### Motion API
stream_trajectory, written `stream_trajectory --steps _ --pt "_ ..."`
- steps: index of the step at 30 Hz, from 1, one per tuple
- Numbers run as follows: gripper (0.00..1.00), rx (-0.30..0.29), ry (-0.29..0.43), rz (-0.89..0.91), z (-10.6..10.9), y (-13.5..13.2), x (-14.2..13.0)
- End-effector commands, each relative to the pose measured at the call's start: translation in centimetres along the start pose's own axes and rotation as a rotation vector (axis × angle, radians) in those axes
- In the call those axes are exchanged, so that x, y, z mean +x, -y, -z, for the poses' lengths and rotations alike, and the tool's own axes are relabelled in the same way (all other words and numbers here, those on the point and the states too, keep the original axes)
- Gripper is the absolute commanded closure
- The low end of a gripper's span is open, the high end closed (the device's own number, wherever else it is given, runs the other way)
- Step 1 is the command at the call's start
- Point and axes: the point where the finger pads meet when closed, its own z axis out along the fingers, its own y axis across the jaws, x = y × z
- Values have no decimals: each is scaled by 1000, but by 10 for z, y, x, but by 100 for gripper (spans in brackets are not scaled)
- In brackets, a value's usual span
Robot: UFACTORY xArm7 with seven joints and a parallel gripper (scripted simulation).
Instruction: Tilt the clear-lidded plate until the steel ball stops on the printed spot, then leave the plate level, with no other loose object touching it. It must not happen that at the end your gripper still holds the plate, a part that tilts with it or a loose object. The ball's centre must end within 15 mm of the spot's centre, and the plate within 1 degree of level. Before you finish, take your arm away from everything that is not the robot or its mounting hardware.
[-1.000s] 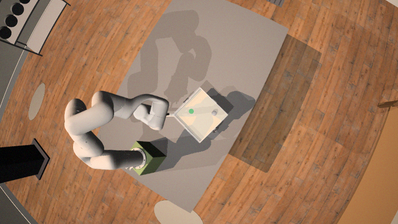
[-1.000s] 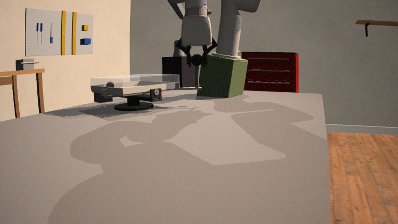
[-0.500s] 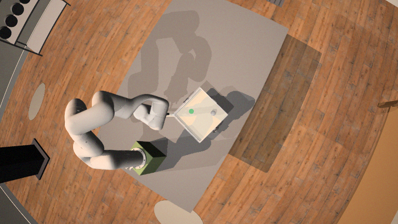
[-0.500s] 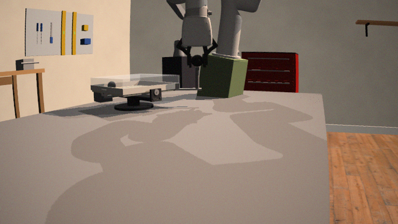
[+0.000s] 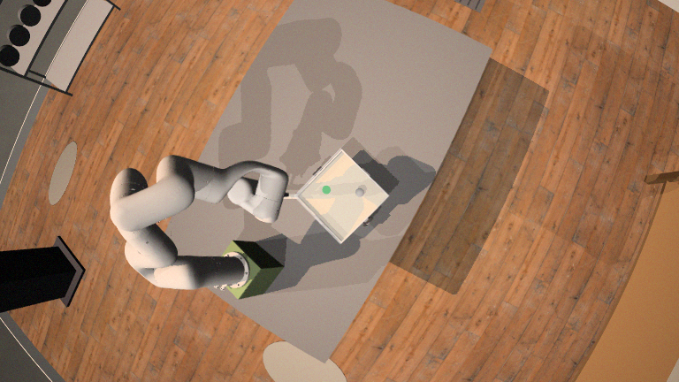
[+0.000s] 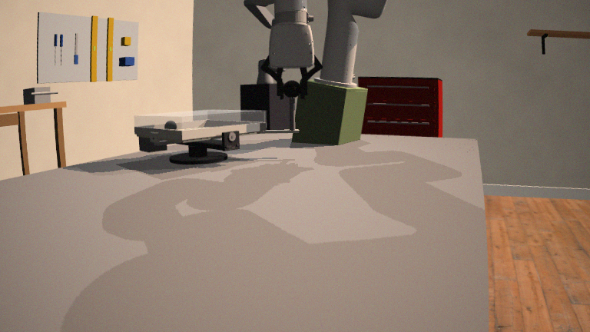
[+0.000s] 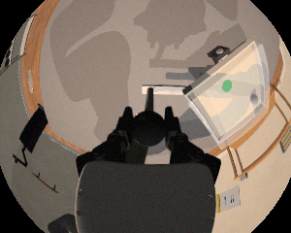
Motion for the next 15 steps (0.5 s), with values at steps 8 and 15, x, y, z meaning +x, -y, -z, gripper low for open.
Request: stream_trajectory --steps 8,15 --pt "100 0 2 -1 0 0 4" --pt "100 0 2 -1 0 0 3"
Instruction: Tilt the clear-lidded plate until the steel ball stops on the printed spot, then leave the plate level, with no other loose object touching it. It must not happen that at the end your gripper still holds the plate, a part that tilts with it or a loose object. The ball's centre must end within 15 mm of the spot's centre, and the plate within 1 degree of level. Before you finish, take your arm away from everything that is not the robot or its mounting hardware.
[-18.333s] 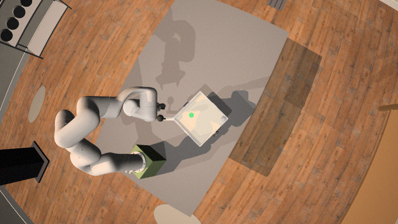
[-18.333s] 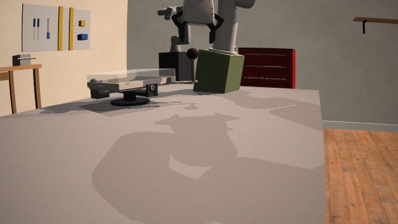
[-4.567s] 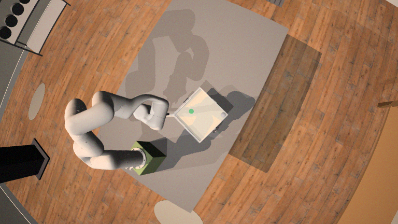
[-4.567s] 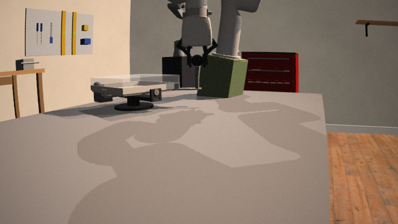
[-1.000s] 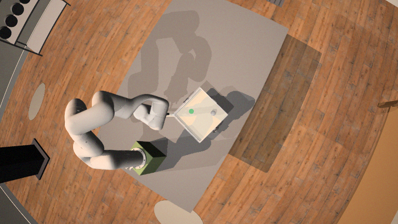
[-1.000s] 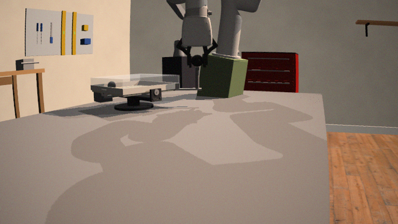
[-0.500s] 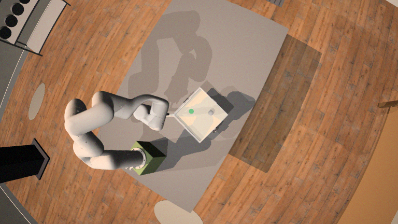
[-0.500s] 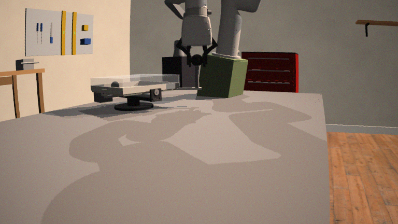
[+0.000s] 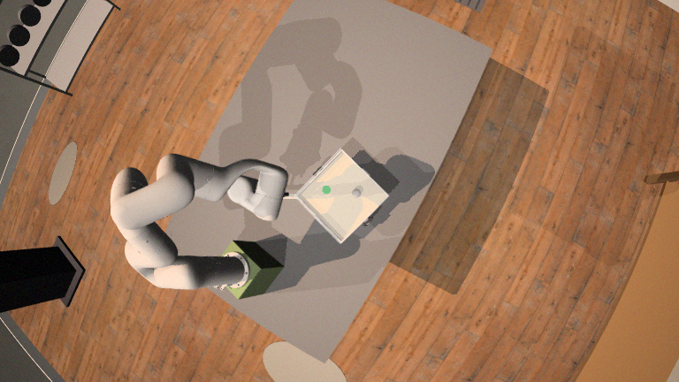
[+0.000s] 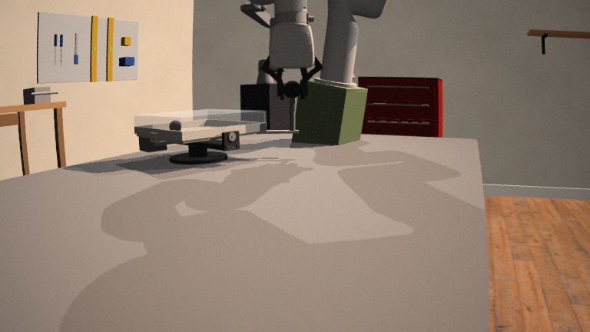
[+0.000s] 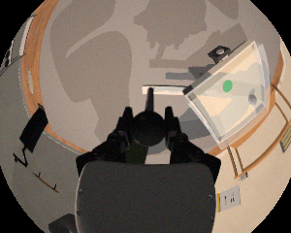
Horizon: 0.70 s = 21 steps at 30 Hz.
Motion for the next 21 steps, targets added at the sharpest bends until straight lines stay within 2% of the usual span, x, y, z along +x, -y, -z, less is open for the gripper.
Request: stream_trajectory --steps 1,21 --pt "100 -1 -7 2 1 -1 0" --pt "100 -1 -7 2 1 0 1"
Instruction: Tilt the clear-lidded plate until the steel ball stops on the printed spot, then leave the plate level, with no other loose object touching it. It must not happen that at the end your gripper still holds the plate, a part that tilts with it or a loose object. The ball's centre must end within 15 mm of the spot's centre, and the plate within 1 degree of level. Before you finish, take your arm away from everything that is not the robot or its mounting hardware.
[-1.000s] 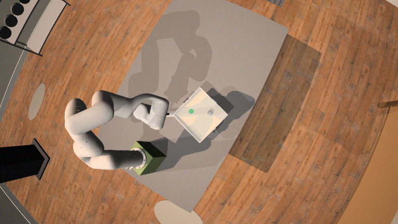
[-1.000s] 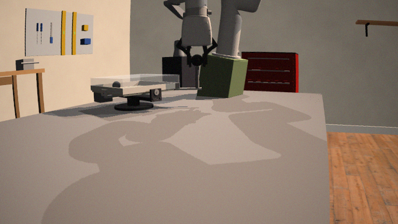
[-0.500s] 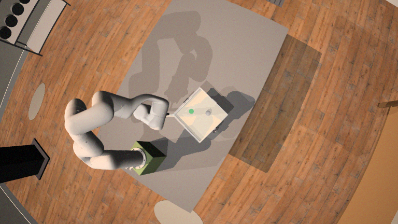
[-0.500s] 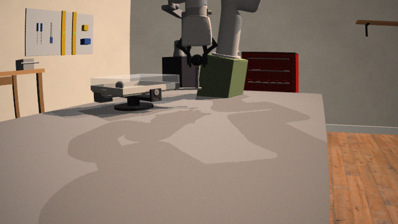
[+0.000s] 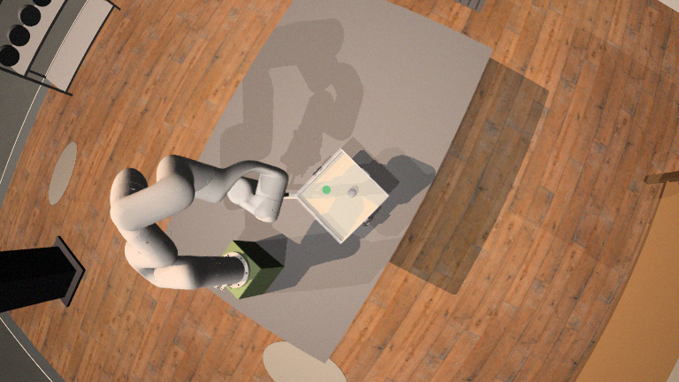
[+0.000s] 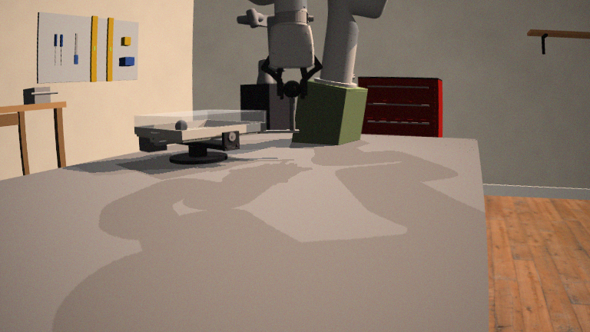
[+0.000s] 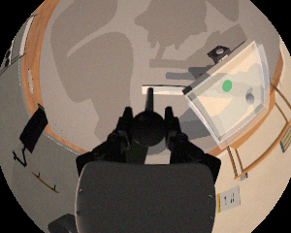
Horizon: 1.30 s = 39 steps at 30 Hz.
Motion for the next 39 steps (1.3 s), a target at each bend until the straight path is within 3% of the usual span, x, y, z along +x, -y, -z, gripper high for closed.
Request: stream_trajectory --steps 1,39 --pt "100 0 0 0 0 0 2" --pt "100 0 0 0 -1 0 3"
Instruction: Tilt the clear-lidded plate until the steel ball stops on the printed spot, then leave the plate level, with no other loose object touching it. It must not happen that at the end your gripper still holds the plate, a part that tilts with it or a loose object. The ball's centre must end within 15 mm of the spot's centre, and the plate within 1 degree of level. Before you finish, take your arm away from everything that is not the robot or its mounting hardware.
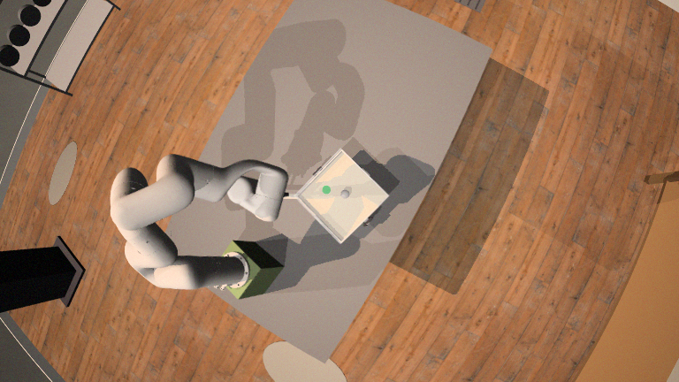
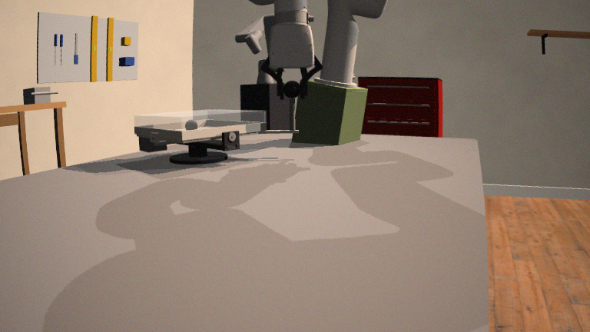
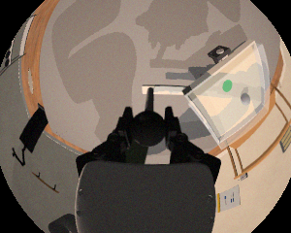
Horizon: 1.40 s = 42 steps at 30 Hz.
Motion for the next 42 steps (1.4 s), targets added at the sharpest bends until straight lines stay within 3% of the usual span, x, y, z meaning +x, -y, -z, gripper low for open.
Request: stream_trajectory --steps 1,42 --pt "100 -1 -4 1 -1 0 2" --pt "100 -1 -4 1 1 0 2"
